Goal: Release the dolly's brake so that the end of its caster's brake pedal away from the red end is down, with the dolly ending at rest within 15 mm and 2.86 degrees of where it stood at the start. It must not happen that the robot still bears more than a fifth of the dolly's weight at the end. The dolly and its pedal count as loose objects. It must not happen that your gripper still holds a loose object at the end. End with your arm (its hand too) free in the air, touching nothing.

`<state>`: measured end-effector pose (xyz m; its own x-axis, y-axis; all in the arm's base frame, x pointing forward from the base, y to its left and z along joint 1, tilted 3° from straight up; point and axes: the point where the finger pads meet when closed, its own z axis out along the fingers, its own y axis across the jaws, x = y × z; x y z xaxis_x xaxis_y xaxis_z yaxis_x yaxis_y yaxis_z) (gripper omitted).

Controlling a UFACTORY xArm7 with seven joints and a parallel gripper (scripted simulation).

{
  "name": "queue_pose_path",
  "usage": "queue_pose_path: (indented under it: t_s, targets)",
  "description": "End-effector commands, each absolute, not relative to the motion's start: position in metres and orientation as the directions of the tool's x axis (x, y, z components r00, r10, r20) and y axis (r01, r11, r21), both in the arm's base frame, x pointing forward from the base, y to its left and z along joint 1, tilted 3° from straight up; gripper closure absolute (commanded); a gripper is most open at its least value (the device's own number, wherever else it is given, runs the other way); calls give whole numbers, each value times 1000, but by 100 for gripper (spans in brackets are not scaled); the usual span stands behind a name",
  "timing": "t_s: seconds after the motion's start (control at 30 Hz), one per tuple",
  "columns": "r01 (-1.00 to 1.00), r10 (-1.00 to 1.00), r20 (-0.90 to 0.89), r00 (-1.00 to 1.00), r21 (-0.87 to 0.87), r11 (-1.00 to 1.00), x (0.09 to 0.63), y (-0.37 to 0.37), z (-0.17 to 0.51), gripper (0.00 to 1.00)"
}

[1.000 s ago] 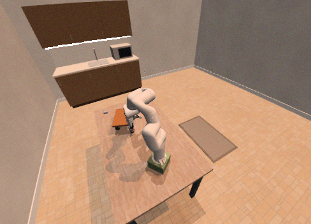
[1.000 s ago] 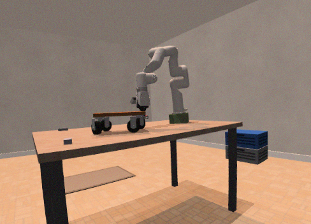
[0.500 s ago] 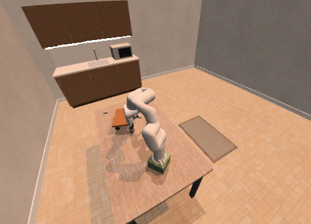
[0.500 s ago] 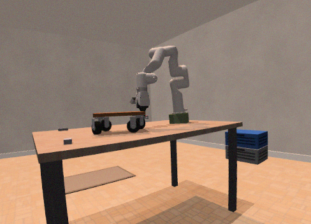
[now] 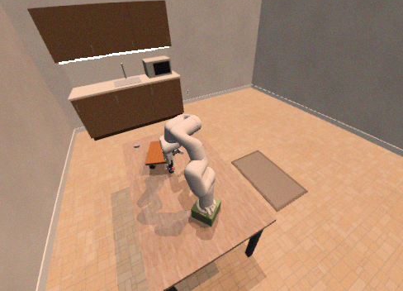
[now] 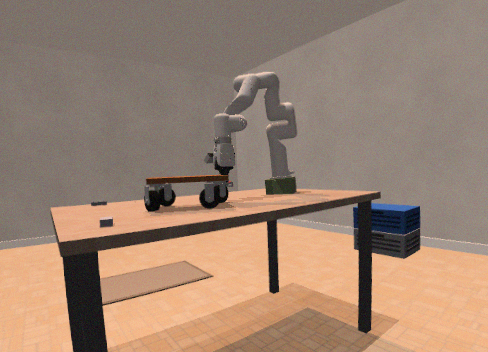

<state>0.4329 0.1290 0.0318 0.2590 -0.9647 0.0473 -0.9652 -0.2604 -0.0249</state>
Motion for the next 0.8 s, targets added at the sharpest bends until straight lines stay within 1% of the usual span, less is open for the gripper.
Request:
queue_pose_path:
  t_s: [0.0, 0.33, 0.77]
  targets:
    - [-965, -965, 48, 259, -22, -260, 431, 129, 38, 100]
    - [-965, -965, 48, 259, -22, -260, 430, 130, 83, 100]
    - [-965, -965, 48, 259, -22, -260, 429, 131, 107, 100]
